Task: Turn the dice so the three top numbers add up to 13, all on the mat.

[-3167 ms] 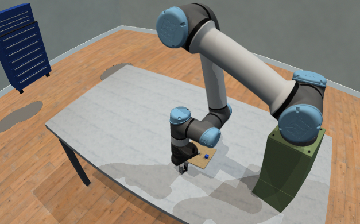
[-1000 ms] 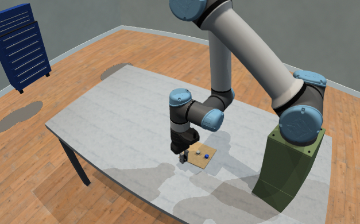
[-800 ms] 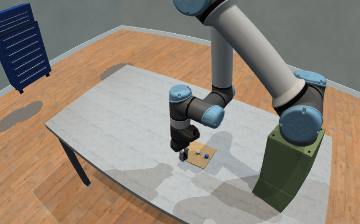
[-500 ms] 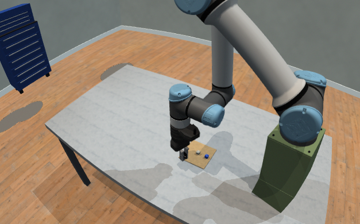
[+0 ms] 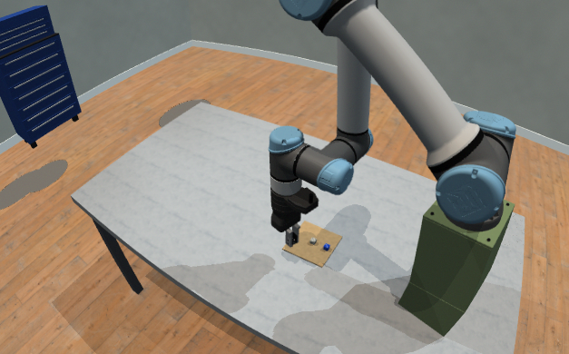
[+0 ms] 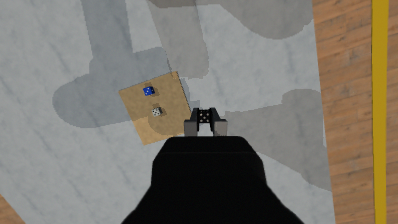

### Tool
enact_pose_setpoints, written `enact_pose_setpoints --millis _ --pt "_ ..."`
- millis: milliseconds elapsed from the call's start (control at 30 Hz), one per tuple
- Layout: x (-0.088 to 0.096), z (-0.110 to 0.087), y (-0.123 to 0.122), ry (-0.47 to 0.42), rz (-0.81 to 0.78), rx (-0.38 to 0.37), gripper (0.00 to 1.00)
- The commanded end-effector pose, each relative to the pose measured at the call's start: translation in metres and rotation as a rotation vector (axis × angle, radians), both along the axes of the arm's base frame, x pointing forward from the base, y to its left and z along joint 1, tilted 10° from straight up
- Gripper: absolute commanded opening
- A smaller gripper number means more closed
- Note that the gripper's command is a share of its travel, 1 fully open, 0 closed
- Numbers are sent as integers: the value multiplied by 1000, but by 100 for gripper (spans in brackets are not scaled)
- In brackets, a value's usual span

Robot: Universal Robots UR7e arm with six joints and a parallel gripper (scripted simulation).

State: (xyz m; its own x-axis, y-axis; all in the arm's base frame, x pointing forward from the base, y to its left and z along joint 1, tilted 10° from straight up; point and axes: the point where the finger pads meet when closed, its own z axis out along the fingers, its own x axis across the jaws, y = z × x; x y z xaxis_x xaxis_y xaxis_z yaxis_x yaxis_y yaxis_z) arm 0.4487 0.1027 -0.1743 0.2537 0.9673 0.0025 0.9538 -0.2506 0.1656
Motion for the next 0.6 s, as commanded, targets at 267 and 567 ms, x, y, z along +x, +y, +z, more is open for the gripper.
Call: enact_pose_setpoints --millis 267,567 --pt "31 13 -94 7 246 -40 34" --pt "32 14 -102 7 265 -43 34"
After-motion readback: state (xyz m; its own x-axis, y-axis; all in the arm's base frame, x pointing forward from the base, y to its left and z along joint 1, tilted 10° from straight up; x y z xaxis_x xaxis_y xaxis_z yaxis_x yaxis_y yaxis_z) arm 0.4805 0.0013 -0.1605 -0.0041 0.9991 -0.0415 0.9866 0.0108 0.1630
